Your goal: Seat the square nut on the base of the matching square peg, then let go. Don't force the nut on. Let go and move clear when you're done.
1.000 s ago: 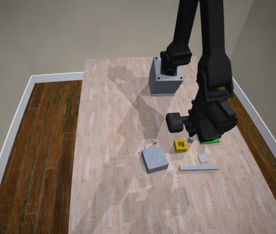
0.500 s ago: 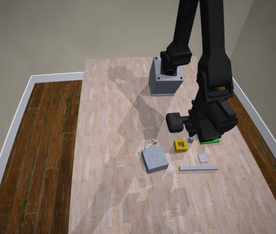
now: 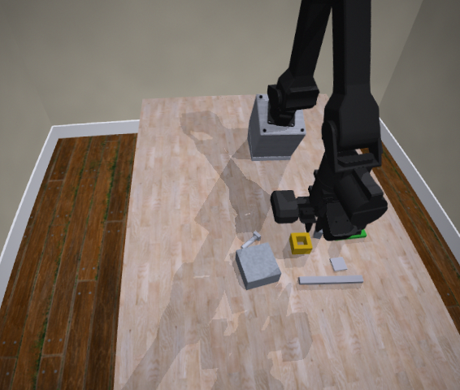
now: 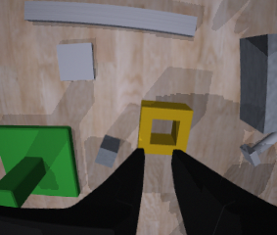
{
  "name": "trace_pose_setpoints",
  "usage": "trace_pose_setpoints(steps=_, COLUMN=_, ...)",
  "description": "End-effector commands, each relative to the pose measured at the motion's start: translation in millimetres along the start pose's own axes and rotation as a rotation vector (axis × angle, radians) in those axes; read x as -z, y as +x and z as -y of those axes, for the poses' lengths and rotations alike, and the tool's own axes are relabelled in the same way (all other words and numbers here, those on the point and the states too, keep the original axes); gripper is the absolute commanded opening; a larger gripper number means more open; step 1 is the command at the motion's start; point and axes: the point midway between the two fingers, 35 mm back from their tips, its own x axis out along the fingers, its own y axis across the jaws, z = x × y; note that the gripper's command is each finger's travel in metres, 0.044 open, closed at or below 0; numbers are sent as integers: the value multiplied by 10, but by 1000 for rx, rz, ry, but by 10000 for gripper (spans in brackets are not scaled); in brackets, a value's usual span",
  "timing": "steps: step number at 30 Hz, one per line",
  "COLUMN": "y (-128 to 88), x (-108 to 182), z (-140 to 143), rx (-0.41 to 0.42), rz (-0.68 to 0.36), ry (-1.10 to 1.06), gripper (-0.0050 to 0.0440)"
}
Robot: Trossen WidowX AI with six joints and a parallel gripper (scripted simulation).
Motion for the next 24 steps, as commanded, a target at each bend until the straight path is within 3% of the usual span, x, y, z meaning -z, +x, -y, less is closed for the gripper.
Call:
trace_pose_setpoints(steps=1, y=81, x=-7, z=103, rx=-4, rz=4, ry=32, gripper=168)
trace_pose_setpoints(steps=5, y=97, x=-7, z=103, rx=-4, rz=4, ry=32, gripper=264)
trace_pose_setpoints(steps=7, y=97, x=-7, z=103, rx=-4, rz=4, ry=32, gripper=264)
trace_pose_setpoints(steps=10, y=184, x=-13, z=102, rx=-4, rz=3, ry=32, gripper=320)
trace_pose_setpoints(steps=14, y=364, x=-12, z=101, rx=-4, rz=3, ry=32, gripper=320)
trace_pose_setpoints(steps=24, y=496, x=-2, z=102, rx=-4, rz=3, ry=32, gripper=320)
